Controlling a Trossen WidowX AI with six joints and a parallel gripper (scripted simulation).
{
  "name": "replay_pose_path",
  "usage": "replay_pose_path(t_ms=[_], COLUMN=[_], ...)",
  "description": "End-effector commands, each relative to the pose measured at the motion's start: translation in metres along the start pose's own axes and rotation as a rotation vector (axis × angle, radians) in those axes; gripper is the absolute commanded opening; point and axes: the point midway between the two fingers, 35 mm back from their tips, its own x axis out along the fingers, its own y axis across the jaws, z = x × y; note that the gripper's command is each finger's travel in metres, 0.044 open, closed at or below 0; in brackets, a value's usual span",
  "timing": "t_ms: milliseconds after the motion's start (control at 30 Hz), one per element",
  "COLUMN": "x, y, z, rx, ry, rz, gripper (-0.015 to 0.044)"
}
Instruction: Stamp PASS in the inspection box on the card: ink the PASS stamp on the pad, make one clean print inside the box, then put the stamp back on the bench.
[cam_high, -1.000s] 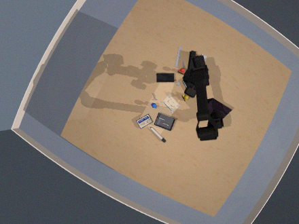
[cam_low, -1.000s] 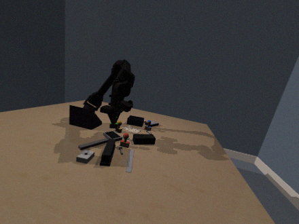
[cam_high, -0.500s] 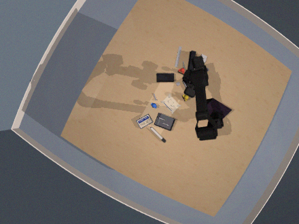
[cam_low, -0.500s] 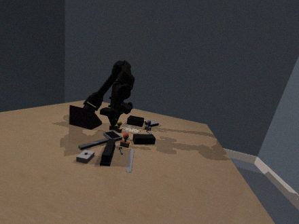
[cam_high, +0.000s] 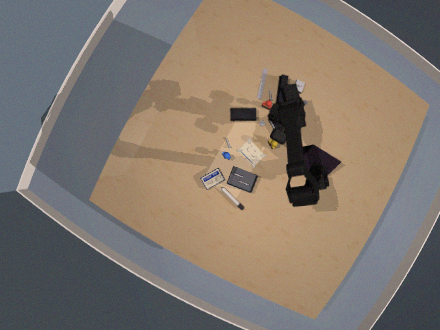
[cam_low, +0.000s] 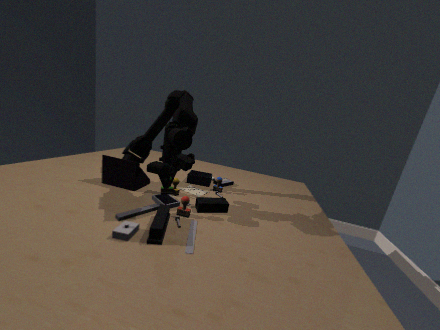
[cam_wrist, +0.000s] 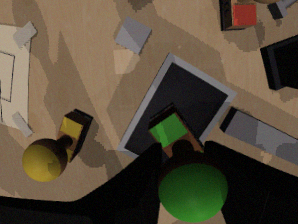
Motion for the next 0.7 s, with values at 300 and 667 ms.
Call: replay_pose_path(t_ms=[300, 667], x=[0.010, 0.017], y=[0.001, 0.001], z=[0.000, -0.001], rx=[0.009, 0.009], ry=[-0.004, -0.004], rz=[0.005, 0.006], gripper=[0.0000, 0.0000])
